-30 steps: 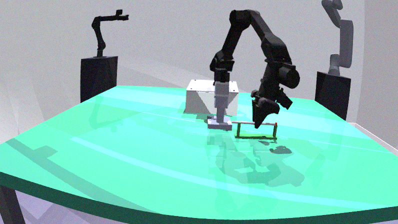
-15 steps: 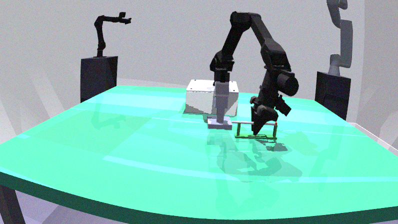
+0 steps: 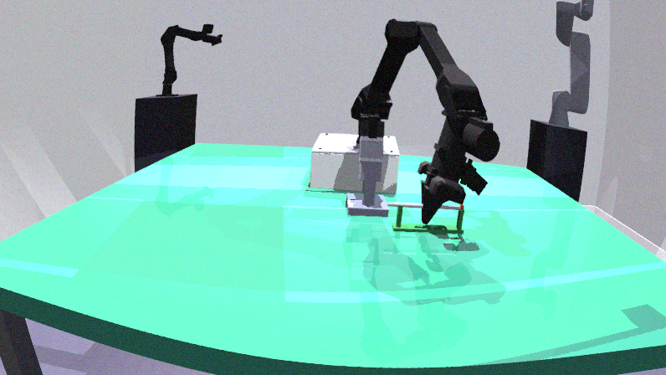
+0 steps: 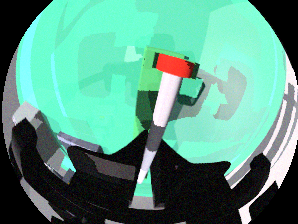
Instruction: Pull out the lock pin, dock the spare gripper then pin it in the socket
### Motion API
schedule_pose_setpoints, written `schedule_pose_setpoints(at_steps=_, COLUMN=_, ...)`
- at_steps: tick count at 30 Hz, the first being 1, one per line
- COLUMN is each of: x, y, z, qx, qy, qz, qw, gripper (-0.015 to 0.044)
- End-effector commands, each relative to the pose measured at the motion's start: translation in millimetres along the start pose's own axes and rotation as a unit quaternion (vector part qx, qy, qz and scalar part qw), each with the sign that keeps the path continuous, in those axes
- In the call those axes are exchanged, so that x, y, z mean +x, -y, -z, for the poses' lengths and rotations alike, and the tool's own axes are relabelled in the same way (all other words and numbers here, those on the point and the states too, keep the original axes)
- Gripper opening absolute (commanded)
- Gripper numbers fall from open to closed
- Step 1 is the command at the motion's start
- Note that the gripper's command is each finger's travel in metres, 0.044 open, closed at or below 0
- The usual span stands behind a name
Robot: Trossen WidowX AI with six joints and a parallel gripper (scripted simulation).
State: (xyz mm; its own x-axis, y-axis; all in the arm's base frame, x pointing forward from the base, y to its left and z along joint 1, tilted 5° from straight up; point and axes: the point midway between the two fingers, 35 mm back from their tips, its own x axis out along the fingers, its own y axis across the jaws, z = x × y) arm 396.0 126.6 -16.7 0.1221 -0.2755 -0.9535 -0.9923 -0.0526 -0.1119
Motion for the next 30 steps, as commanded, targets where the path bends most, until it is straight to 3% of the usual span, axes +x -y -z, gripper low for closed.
schedule_pose_setpoints(at_steps=1, x=-1.5, y=0.2, z=-0.1, qx=-0.003, qy=0.002, qz=0.0, qw=1.0, gripper=0.0)
schedule_pose_setpoints(at_steps=18, x=-64.6, y=0.5, z=16.9, qx=-0.003, qy=0.002, qz=0.0, qw=1.0, gripper=0.0)
schedule_pose_setpoints(at_steps=30, x=-59.8, y=-0.9, z=16.6, qx=-0.013, qy=0.0, qz=-0.003, qw=1.0, gripper=0.0)
